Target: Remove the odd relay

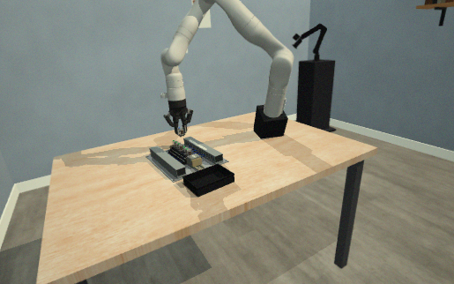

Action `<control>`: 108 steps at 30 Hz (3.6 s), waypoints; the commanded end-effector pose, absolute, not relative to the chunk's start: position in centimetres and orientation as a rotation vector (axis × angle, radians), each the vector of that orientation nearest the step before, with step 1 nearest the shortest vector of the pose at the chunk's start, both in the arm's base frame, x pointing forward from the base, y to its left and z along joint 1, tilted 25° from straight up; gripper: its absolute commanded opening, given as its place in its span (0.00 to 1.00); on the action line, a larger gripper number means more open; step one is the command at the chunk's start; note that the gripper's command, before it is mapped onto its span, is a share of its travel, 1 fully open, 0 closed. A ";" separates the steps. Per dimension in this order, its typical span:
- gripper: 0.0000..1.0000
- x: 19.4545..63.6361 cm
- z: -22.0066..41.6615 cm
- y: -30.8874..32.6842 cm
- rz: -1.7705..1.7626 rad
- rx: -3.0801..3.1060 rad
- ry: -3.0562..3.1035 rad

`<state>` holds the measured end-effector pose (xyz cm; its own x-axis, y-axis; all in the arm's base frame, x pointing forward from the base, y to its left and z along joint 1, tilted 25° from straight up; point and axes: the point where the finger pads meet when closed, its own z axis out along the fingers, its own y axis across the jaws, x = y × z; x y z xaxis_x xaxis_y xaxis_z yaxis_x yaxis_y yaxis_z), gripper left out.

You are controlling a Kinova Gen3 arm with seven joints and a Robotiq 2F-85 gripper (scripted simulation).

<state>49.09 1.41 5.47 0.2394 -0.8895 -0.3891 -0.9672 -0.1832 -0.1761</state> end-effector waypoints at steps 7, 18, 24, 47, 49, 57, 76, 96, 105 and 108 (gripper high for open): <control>0.00 49.1 5.5 1.4 0.277 -2.137 1.706; 0.00 49.1 5.7 1.8 0.277 -2.137 1.706; 0.00 49.0 6.1 2.6 0.277 -2.137 1.706; 0.00 47.8 9.9 11.1 0.277 -2.137 1.706; 0.00 47.6 10.4 12.3 0.277 -2.137 1.706; 0.00 47.0 12.4 16.8 0.277 -2.137 1.706; 0.00 46.1 15.3 23.2 0.277 -2.137 1.706; 0.00 45.8 16.3 25.5 0.277 -2.137 1.706; 0.00 45.8 16.3 25.5 0.277 -2.137 1.706; 0.00 45.8 16.3 25.5 0.277 -2.137 1.706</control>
<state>45.73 25.51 16.28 0.2392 -0.8899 -0.3883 -0.9672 -0.1833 -0.1759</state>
